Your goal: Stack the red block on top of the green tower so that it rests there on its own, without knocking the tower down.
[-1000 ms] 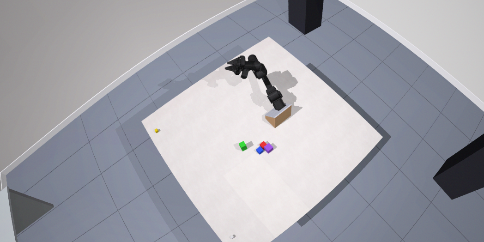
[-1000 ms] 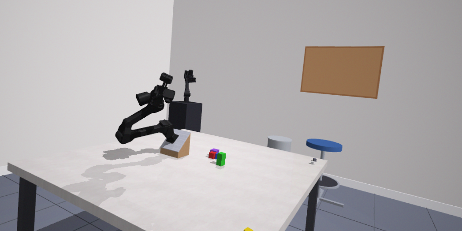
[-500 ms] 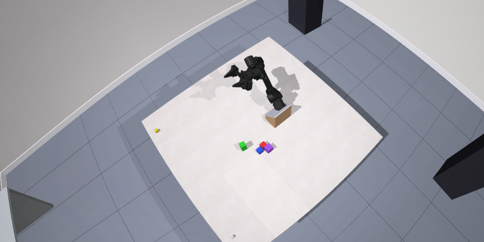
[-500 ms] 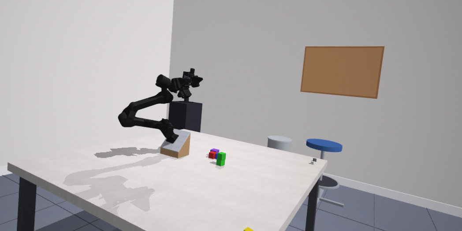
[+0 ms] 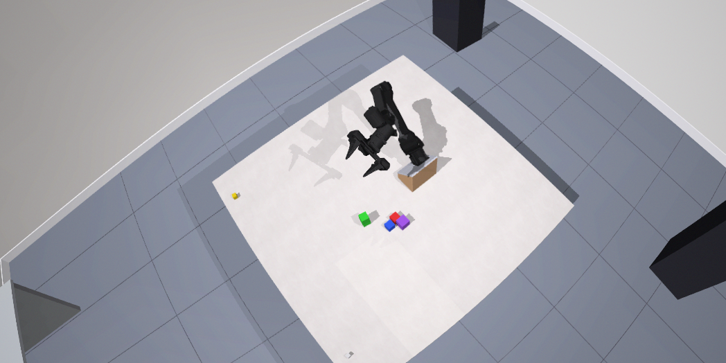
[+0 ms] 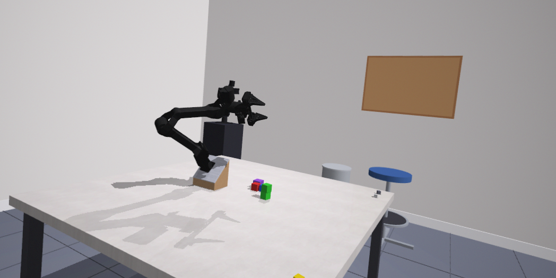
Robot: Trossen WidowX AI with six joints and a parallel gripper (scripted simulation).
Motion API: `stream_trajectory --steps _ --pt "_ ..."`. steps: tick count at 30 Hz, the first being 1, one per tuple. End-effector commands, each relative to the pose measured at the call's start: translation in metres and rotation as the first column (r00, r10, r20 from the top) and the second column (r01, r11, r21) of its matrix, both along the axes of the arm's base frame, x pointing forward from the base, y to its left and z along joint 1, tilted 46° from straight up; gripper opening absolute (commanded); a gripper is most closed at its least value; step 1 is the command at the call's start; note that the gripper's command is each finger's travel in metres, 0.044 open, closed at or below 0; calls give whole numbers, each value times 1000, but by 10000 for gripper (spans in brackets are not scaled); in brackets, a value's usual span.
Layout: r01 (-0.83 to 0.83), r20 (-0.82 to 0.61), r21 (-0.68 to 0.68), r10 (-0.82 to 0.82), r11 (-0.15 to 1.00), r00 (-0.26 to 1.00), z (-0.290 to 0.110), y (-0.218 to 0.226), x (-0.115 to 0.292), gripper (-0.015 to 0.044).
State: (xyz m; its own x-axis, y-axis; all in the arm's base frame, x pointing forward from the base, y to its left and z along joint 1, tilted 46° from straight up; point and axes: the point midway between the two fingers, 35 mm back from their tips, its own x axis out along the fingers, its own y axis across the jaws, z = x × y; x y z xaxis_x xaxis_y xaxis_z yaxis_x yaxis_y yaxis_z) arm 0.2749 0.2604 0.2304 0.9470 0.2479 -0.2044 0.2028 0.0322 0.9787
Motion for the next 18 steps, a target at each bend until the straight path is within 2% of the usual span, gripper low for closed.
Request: stream_trajectory --steps 1,5,10,14,18 --pt "-26 -75 -219 10 975 997 -35 4 10 440" --pt "-82 -168 -435 9 897 986 -73 2 18 440" --pt "-196 -300 -653 -12 731 954 -120 -8 22 440" --pt "-315 -410 -764 -47 564 911 -155 -22 21 440" --pt "-451 -520 -807 -97 381 849 -187 -39 17 440"
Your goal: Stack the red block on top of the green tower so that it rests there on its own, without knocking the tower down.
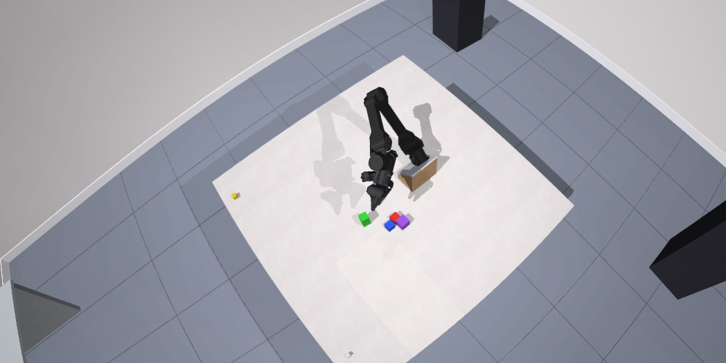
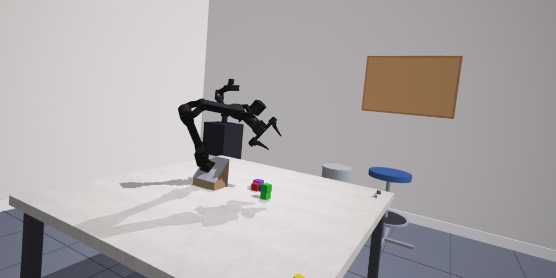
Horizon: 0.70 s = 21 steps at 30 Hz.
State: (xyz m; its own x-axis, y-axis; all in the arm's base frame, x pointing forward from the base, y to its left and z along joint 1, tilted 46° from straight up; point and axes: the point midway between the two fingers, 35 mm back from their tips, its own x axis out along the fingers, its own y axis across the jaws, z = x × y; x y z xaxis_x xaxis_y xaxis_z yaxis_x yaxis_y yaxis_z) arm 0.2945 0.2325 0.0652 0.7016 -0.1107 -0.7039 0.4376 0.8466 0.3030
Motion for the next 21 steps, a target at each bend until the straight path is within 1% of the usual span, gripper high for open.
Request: stream_trajectory --steps 1,6,11,16,19,21 --pt "-61 -139 -180 36 982 990 -29 -16 -4 440" --pt "-183 -346 -378 45 908 937 -62 -41 -14 440" --pt "-341 -556 -499 7 797 831 -86 -70 -30 440" --pt "-512 -739 -531 -72 675 670 -102 -98 -48 440" --pt "-579 -798 -518 -113 630 592 -107 -107 -55 440" --pt "-592 -809 -514 -122 621 575 -108 -108 -57 440"
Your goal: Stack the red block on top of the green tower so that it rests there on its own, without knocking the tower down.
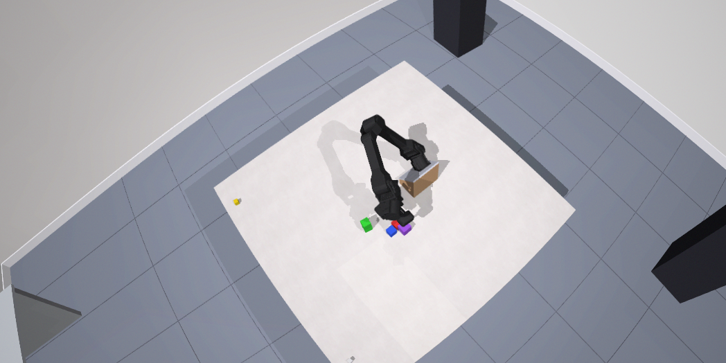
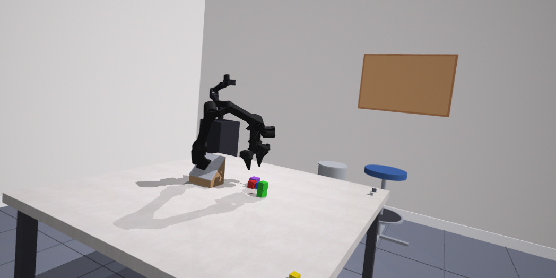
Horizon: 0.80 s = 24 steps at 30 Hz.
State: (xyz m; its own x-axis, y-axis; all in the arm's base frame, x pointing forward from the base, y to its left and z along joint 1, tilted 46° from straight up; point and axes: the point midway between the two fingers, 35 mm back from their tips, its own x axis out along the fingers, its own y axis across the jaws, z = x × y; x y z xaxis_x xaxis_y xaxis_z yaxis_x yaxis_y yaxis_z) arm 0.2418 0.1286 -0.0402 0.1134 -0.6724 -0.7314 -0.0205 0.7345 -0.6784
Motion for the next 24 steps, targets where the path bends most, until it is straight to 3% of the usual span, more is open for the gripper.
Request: stream_trajectory --steps 1,8,15,24 --pt "-14 -71 -38 12 999 997 -3 -5 -4 440" --pt "-15 -71 -38 12 999 997 -7 -6 -3 440" --pt "-14 -70 -40 12 999 997 -40 -36 2 440" --pt "-15 -70 -40 12 999 997 -44 -40 2 440"
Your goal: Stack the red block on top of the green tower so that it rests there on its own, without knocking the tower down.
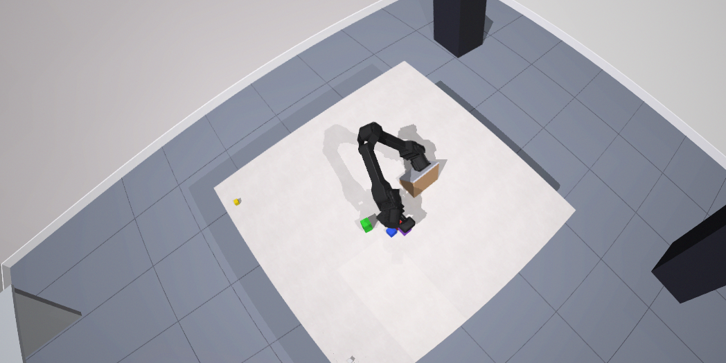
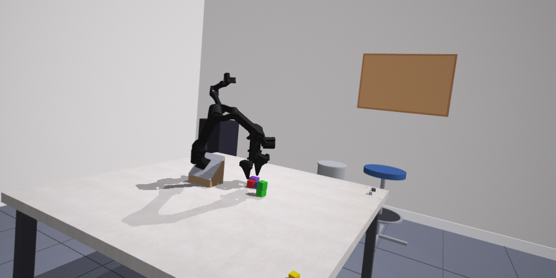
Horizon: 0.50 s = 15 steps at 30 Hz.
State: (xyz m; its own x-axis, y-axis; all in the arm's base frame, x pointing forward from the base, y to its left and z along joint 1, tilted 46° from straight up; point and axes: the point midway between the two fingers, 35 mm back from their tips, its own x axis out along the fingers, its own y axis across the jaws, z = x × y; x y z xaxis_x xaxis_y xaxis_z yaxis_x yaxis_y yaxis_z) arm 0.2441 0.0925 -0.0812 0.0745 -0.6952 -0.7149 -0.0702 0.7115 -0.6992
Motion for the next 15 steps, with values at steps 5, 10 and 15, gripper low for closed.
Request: stream_trajectory --steps 5,10,15 --pt "-4 -7 -8 4 1000 1000 -9 -10 0 440" --pt "-4 -7 -8 4 1000 1000 -15 -15 1 440" --pt "-4 -7 -9 4 1000 1000 -20 -21 1 440"
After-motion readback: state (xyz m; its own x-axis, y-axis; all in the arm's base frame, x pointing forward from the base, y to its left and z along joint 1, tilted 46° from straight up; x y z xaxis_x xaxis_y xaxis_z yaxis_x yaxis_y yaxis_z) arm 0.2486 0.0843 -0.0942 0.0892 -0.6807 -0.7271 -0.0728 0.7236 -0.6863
